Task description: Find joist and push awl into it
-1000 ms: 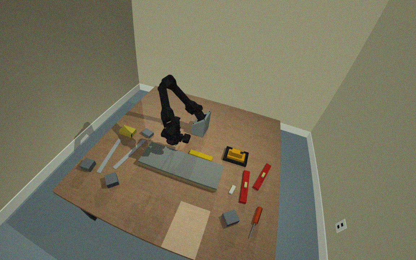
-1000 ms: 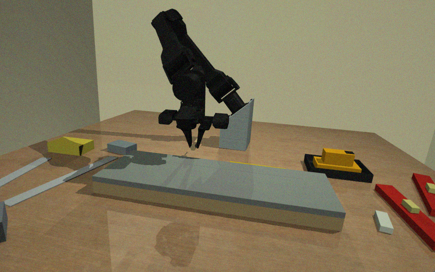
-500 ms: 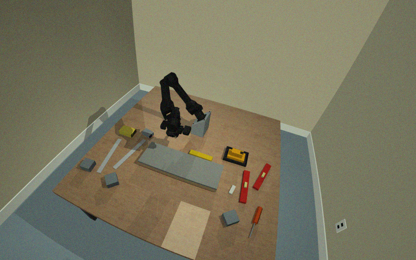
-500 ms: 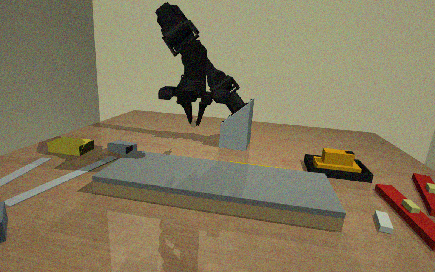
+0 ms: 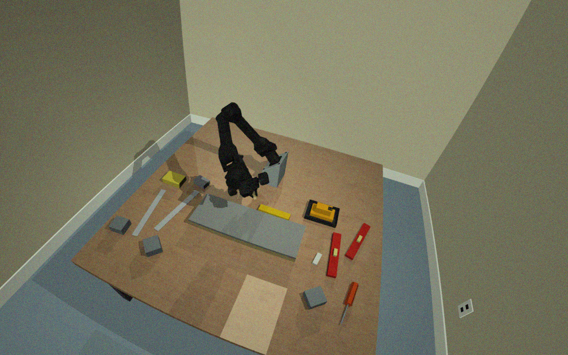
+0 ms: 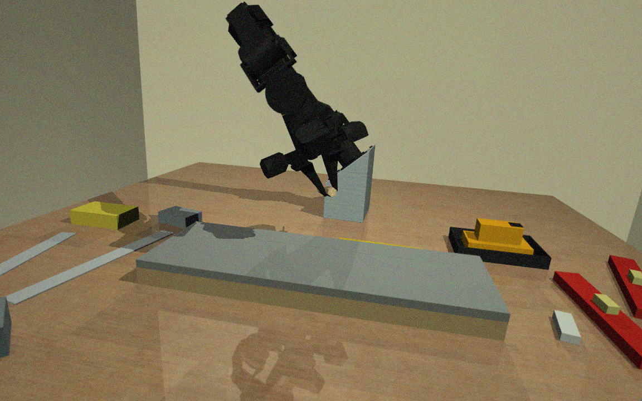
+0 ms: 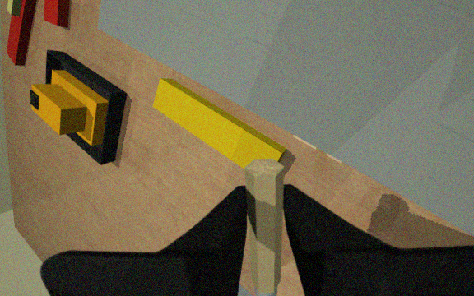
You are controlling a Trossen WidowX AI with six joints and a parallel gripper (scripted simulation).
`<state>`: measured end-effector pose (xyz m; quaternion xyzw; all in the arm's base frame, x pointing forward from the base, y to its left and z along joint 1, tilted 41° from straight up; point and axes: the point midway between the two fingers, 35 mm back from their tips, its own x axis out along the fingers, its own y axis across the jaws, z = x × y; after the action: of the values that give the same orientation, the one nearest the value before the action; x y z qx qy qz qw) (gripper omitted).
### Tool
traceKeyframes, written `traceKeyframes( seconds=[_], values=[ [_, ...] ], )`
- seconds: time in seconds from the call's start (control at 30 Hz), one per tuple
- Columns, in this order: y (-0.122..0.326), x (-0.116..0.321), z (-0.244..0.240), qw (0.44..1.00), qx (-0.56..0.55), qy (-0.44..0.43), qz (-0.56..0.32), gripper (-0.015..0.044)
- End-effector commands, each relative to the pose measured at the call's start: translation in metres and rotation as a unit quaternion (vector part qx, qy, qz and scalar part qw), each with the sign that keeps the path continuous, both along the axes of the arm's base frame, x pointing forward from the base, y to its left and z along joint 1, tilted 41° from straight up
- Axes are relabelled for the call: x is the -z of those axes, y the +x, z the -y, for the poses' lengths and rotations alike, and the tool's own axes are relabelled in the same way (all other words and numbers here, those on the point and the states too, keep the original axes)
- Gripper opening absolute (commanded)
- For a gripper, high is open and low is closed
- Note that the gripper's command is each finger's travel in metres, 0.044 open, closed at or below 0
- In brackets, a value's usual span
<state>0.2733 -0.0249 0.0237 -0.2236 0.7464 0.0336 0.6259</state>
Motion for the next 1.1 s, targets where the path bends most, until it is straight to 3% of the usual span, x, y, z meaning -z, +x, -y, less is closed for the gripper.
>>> traceKeyframes(
  seconds=[0.0, 0.43, 0.97, 1.07],
  values=[
    [0.012, 0.014, -0.018, 0.996, -0.055, 0.069, -0.009, 0.0000],
    [0.054, 0.041, -0.075, 0.927, -0.258, 0.273, 0.027, 0.0000],
    [0.100, 0.046, -0.135, 0.731, -0.498, 0.433, 0.172, 0.0000],
    [0.101, 0.046, -0.137, 0.721, -0.507, 0.437, 0.180, 0.0000]
  ],
)
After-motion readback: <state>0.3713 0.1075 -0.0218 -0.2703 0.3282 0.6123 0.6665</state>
